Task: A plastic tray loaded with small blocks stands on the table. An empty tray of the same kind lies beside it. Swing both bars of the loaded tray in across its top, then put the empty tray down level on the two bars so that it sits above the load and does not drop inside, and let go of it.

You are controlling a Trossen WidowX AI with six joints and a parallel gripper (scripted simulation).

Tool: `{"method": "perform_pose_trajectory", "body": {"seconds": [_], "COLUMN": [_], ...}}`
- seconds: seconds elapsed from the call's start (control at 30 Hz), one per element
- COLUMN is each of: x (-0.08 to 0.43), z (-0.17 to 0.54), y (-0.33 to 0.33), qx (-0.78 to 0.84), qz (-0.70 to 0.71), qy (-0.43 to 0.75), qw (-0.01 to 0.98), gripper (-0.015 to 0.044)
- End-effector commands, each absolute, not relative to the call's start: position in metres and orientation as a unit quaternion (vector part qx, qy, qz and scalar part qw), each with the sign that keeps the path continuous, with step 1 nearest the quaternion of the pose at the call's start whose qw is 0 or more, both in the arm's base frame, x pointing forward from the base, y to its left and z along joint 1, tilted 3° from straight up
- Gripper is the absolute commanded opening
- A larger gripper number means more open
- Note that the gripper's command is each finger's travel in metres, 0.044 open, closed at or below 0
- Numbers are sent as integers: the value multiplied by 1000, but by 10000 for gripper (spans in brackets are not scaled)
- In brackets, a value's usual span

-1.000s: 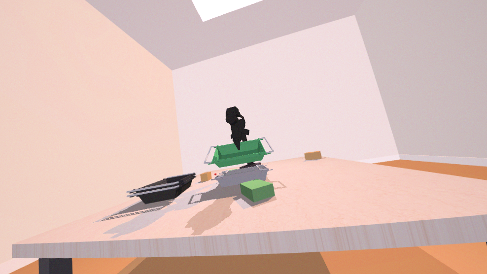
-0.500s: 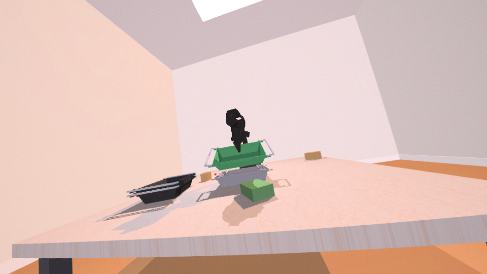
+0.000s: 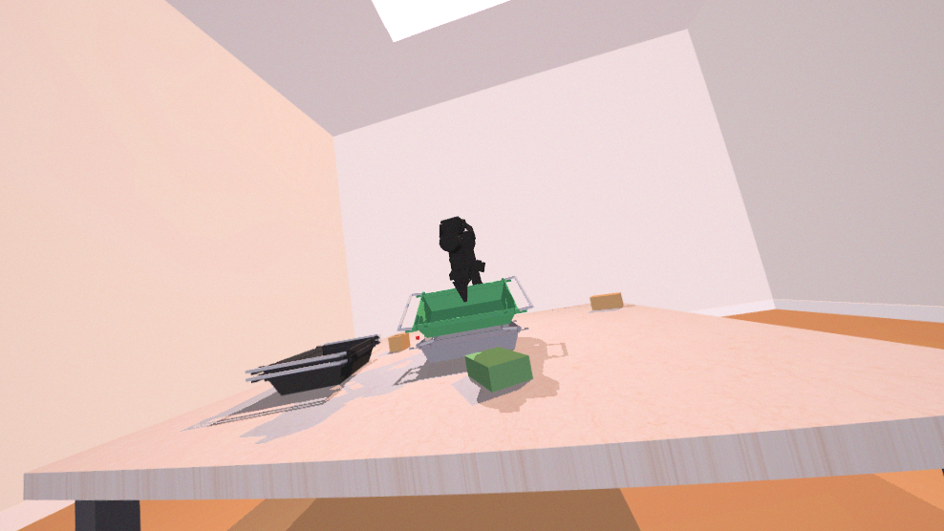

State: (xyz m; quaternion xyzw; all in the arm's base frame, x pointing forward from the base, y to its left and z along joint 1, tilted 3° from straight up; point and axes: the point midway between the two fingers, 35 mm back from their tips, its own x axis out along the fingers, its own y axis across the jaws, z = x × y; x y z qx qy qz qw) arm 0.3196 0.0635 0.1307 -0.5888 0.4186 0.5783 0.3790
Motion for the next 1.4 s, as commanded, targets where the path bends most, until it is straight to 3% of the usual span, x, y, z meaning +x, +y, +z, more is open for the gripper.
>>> {"method": "perform_pose_trajectory", "body": {"seconds": [0.0,1.37], "x": [321,303], "z": [131,105], "y": [64,56], "qx": [-596,-596], "qz": [573,573], "qy": [410,411], "qw": [385,385], "gripper": [0,0]}}
